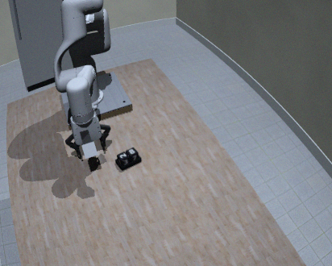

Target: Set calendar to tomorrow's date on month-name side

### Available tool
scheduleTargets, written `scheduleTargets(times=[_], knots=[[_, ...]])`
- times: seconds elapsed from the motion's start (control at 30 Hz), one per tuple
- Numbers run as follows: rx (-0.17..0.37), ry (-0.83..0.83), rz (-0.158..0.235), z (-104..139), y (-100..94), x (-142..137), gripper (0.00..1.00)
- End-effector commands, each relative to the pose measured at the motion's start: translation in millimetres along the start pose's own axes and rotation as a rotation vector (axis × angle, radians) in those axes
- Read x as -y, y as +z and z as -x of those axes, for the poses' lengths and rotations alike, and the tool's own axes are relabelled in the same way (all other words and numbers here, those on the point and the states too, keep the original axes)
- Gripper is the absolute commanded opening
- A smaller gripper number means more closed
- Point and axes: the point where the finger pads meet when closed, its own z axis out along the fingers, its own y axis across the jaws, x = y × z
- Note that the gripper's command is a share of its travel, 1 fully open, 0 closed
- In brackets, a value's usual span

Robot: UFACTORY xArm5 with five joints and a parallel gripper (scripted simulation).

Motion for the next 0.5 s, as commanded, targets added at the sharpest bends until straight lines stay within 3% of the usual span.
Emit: scheduleTargets(times=[0.0, 0.47], knots=[[-0.003, 0.000, 0.001, -1.1, -0.7, -0.2, 1.00], [-0.003, 0.000, 0.001, -1.2, -4.5, -0.1, 1.00]])
